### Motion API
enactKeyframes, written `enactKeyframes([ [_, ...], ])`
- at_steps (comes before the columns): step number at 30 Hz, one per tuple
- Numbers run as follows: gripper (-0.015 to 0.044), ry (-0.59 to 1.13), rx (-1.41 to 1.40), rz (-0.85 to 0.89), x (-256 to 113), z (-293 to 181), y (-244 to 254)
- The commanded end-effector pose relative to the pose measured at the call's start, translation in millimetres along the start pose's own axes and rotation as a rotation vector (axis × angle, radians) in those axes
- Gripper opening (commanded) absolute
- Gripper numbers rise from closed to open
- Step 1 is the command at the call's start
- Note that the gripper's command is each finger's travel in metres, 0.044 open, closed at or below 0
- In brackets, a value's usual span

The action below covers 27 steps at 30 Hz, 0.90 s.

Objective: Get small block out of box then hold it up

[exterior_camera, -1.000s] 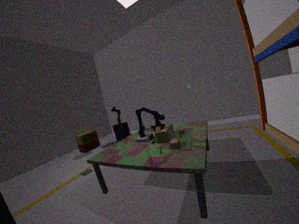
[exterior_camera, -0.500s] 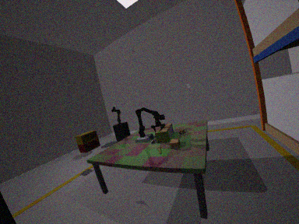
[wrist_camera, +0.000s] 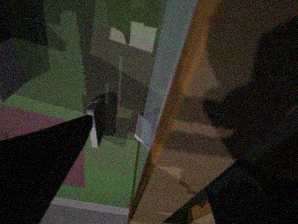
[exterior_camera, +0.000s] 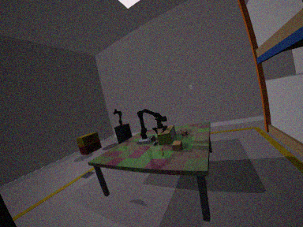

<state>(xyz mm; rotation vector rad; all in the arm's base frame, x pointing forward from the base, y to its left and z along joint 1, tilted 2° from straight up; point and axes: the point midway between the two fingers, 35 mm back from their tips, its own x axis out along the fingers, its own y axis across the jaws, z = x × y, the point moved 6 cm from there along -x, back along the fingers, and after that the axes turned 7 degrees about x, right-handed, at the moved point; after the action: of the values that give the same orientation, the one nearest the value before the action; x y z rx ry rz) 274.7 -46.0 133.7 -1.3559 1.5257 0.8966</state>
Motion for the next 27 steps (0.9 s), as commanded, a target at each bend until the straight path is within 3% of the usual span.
enactKeyframes([
  [1,0.04,0.004,-0.001,-0.001,1,-5,0],
  [27,0.04,0.007,-0.001,-0.001,10,-29,-3],
])
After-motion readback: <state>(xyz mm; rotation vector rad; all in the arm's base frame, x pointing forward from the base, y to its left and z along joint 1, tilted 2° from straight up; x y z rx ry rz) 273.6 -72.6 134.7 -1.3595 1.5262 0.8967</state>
